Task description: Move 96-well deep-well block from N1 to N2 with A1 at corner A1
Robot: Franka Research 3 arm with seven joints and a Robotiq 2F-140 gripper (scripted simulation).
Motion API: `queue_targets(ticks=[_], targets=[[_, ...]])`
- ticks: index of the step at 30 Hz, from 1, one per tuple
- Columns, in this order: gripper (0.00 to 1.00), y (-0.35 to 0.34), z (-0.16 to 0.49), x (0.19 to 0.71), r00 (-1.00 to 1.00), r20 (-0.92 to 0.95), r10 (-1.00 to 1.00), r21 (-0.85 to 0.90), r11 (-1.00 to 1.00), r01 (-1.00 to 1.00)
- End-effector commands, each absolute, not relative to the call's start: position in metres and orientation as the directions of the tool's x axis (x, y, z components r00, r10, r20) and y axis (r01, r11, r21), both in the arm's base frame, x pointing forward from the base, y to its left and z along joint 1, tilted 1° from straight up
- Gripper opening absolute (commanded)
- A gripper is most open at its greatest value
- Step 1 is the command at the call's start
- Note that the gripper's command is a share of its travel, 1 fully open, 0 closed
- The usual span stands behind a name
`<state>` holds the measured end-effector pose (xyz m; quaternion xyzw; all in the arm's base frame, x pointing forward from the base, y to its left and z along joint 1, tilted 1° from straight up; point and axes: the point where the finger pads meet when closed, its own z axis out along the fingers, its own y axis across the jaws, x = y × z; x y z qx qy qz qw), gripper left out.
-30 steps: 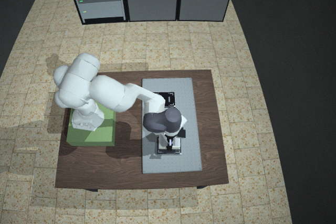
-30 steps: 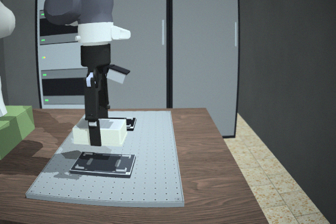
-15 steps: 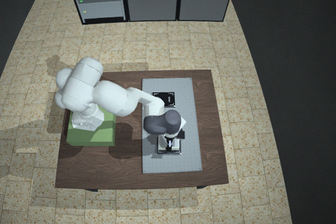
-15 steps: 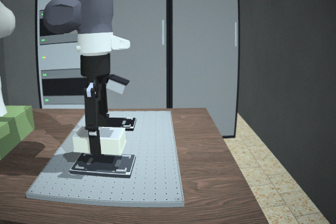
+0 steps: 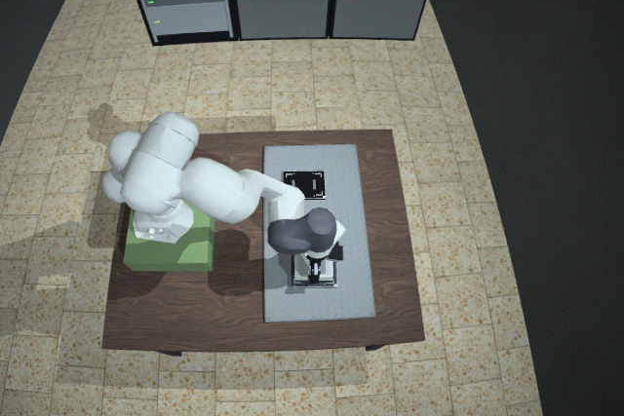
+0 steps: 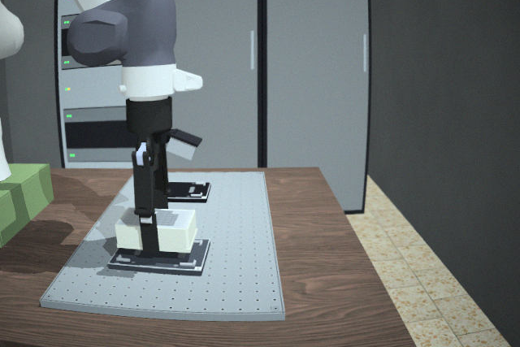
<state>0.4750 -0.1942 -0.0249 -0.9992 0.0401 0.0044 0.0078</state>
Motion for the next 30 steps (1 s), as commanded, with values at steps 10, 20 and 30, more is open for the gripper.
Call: queue_targets(ticks=[10, 20, 30], targets=[[0.60, -0.1947, -0.0350, 0.4804, 0.995, 0.002, -0.096, -0.012, -0.995, -0.096], [0.60, -0.1946, -0.0350, 0.4805, 0.995, 0.002, -0.096, -0.012, -0.995, -0.096], [0.60, -0.1944, -0.0350, 0.4800, 0.995, 0.002, -0.096, -0.012, -0.995, -0.096]])
